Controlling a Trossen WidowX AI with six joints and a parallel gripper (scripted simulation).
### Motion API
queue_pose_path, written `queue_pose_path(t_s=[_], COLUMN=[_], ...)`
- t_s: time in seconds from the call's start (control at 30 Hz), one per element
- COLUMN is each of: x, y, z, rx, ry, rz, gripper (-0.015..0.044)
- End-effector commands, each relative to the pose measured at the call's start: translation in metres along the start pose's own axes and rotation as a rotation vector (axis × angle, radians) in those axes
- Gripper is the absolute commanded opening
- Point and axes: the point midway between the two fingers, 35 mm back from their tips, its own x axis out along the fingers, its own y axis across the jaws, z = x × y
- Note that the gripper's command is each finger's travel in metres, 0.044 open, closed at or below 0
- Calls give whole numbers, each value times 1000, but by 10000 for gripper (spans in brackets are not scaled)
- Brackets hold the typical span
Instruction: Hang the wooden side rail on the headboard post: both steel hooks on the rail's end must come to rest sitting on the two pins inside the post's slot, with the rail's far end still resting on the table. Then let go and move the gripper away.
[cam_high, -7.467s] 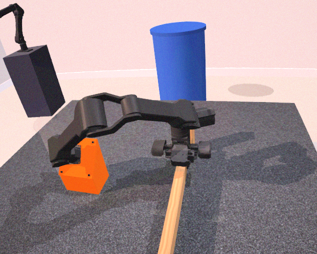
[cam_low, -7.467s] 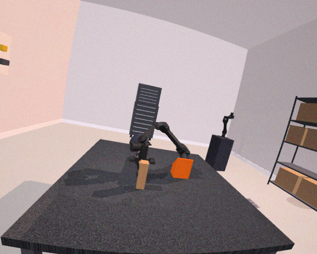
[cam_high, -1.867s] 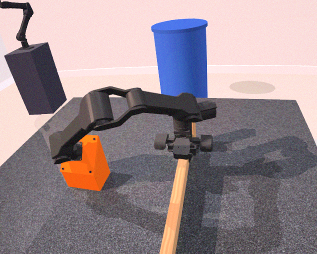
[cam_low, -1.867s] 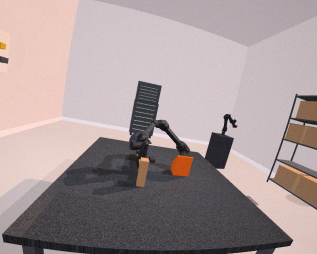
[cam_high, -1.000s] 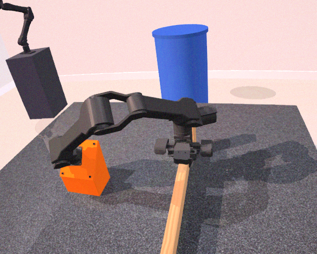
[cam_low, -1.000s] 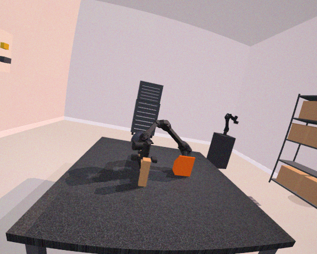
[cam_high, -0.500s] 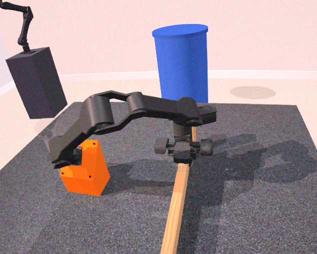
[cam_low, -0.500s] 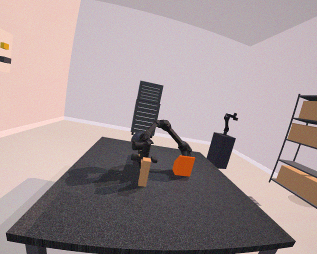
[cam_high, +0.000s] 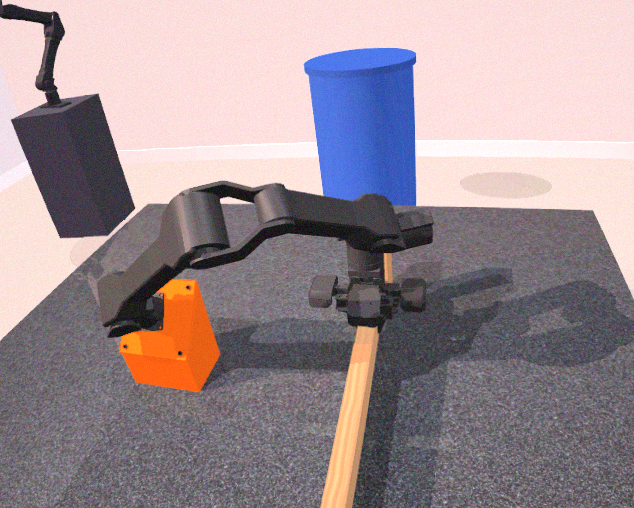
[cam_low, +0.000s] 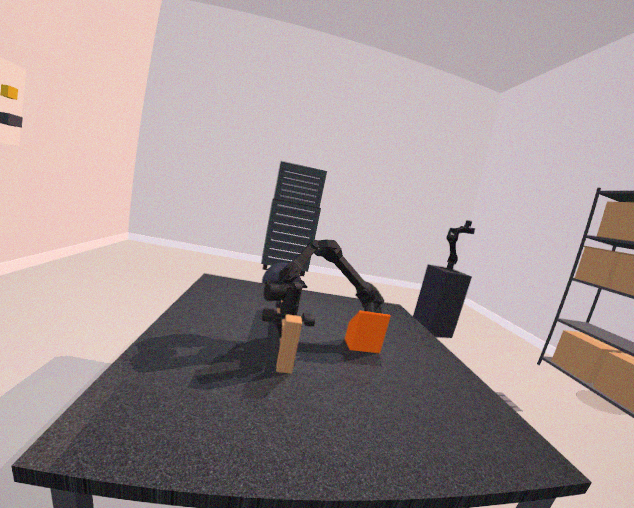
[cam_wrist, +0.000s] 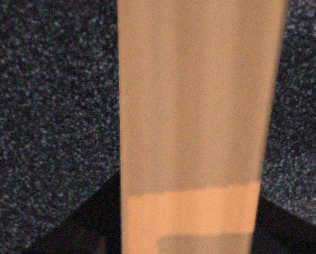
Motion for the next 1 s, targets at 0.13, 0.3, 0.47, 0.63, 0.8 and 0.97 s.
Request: queue_pose_path(t_s=[0.13, 0.3, 0.47, 0.63, 0.8, 0.97], x=[-5, -5, -5, -4, -4, -4], y=[2, 2, 1, 2, 2, 2], z=[-4, -4, -5, -5, -6, -6], rx=[2, 2, 2, 2, 2, 2], ry=[8, 8, 8, 8, 8, 8], rz=[10, 10, 10, 10, 10, 10], gripper=[0, 0, 0, 0, 0, 0])
